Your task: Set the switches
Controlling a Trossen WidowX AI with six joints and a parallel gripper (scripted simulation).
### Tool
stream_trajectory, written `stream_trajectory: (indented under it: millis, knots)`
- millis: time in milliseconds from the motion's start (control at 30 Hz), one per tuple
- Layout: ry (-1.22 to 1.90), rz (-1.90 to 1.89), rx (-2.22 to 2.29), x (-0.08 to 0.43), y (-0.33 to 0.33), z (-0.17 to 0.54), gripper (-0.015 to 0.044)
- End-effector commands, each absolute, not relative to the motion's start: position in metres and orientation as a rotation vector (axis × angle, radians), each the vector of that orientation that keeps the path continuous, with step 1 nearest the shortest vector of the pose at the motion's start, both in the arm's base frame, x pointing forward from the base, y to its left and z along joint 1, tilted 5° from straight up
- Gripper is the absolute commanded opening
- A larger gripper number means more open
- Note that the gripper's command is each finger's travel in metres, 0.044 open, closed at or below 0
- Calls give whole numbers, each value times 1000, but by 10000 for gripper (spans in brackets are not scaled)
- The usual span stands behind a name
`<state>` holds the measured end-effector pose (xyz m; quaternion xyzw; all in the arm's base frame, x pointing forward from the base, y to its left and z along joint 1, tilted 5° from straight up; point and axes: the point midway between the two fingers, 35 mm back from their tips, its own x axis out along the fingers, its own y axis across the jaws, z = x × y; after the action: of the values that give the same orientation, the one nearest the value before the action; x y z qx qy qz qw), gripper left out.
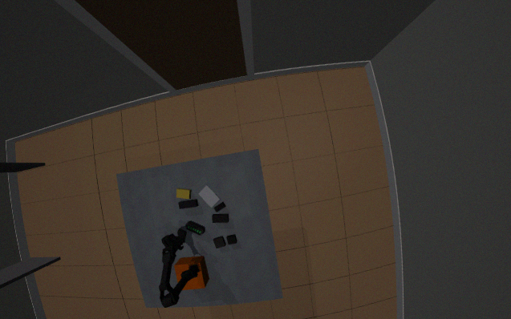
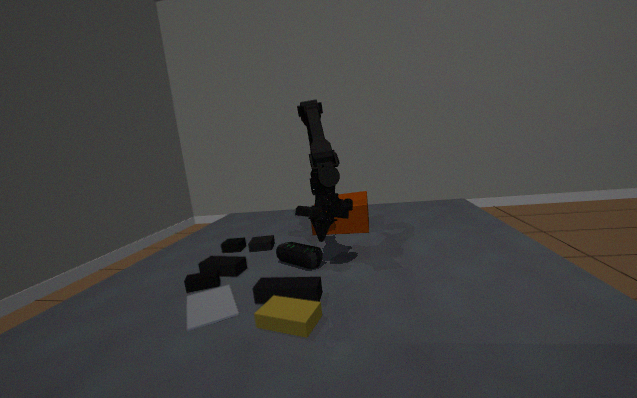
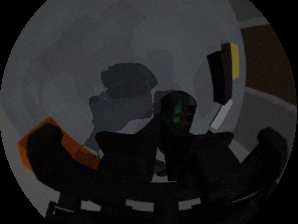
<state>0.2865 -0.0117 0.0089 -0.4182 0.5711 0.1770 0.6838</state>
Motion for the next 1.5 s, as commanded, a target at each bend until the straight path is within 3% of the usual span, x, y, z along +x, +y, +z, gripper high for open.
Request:
stream_trajectory:
  millis: [0, 367, 767, 1467]
  knots:
    - [1265, 375, -935, 285, -11, 10, 0]
    - [1291, 398, -914, 289, -19, 12, 0]
    - [1407, 596, -748, 297, -101, 44, 0]
    - [1412, 600, -750, 300, -104, 24, 0]
